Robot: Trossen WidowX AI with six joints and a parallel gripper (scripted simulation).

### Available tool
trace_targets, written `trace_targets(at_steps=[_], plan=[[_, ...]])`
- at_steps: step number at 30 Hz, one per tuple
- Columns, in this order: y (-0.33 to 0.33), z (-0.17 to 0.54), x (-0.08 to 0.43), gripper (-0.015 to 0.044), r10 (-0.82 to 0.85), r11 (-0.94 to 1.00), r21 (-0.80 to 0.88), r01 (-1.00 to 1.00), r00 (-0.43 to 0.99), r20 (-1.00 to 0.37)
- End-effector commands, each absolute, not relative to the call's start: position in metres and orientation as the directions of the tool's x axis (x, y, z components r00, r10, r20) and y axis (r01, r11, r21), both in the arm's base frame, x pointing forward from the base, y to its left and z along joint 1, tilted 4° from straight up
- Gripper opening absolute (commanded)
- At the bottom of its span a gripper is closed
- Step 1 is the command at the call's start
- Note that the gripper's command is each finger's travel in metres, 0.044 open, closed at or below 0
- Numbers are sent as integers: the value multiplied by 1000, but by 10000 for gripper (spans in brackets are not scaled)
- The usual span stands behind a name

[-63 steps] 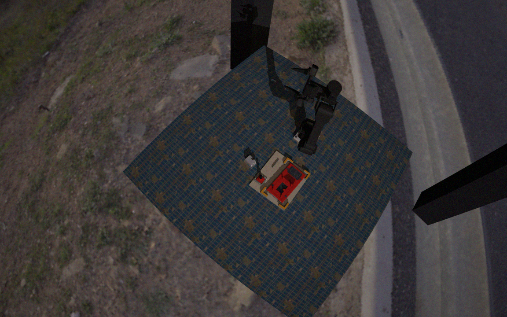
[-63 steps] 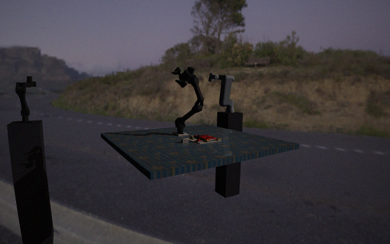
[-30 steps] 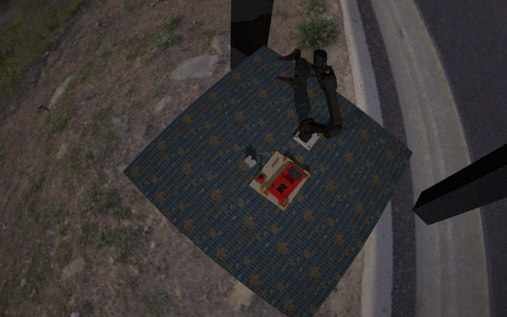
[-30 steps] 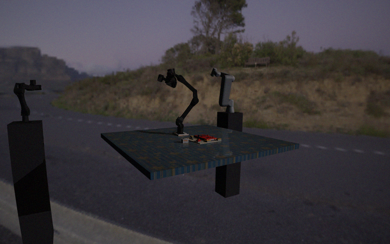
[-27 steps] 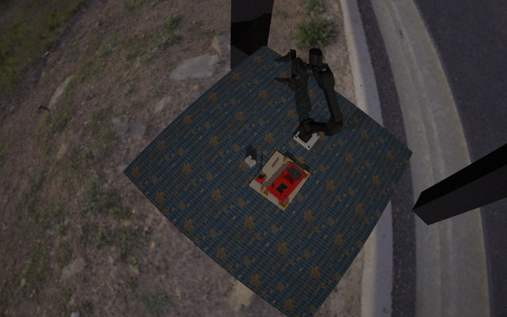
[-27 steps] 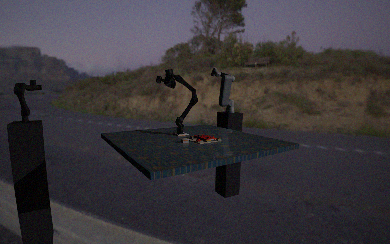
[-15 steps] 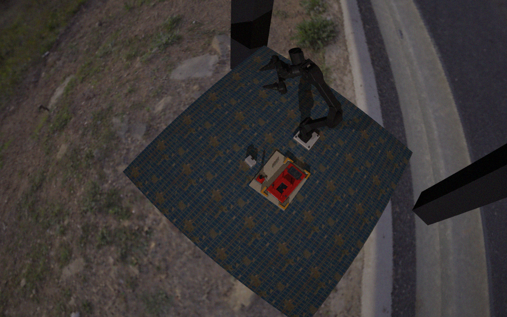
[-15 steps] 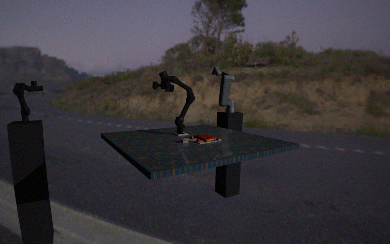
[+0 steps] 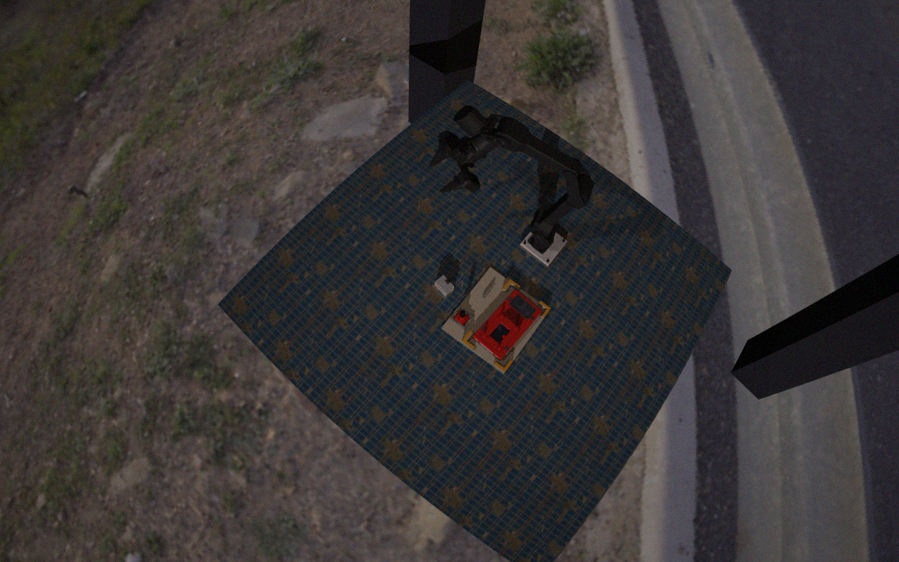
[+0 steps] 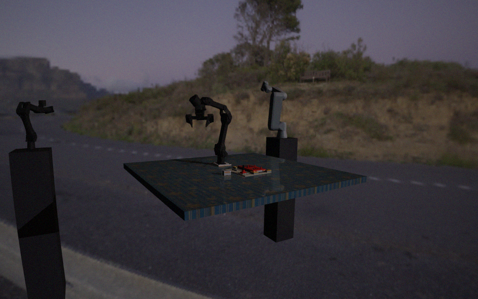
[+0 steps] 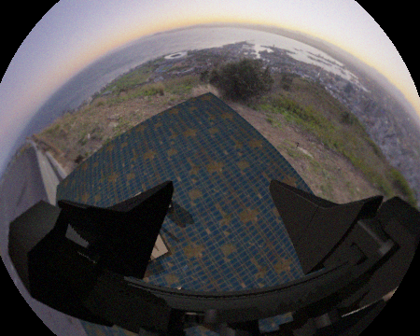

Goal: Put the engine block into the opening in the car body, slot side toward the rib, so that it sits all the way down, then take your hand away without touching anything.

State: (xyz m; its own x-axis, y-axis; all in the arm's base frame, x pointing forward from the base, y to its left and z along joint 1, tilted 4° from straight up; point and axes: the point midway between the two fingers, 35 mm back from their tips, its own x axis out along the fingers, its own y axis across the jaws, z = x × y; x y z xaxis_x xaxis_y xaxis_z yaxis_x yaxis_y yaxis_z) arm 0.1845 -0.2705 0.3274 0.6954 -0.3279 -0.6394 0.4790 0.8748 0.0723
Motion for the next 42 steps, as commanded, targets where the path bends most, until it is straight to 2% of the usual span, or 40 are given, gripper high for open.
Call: trace_targets(at_steps=[1,14,23,31,38,42], plan=[[-266,302,209,440,-248,888,108,448,662,-707],[-223,235,275,440,-68,924,138,356,508,-858],[-181,182,306,440,19,964,99,248,305,-952],[-134,139,322,440,32,993,43,114,96,-995],[-129,134,324,440,30,994,38,101,78,-996],[-126,103,326,440,30,994,38,101,78,-996]])
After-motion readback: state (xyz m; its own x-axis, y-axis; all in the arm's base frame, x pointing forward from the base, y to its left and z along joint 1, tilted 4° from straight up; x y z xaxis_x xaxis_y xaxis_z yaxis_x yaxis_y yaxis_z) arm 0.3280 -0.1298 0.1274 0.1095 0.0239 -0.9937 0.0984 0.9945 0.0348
